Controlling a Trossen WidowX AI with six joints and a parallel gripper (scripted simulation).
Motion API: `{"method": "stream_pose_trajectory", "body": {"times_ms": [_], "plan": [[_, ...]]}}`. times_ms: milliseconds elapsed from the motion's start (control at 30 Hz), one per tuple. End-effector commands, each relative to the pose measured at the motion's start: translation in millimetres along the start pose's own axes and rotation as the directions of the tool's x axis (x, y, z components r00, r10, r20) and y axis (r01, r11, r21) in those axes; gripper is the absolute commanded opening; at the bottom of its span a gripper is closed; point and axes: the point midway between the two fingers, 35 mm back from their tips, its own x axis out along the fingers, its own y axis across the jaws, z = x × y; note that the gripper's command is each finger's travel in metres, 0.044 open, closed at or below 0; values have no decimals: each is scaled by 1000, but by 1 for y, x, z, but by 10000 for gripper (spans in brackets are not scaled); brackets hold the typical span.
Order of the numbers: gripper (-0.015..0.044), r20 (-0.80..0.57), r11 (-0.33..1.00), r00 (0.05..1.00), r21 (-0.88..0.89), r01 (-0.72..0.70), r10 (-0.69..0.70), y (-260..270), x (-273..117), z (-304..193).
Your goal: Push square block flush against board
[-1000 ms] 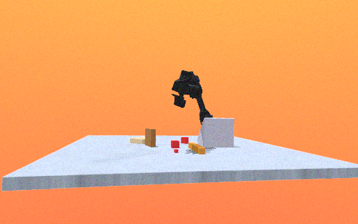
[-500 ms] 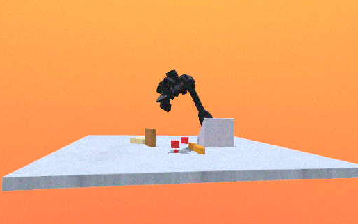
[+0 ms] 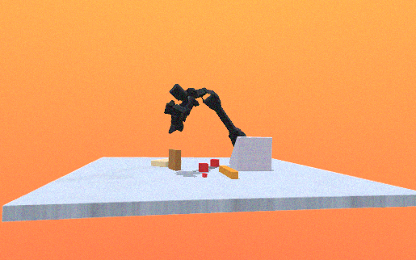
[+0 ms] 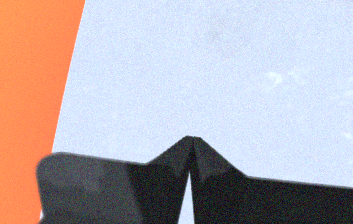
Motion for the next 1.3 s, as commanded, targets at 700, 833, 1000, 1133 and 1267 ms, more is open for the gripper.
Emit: {"method": "stream_pose_trajectory", "body": {"times_ms": [700,833,1000,1133,1267], "plan": [[0,-436,862,792,-460,212,-428,-176,-18,33],[0,-439,861,789,-463,211,-430,-177,-18,33],[0,-438,860,789,-464,213,-431,-192,10,19],[0,-438,860,788,-464,214,-432,-199,21,12],[0,-438,860,788,-464,214,-432,-199,20,11]]}}
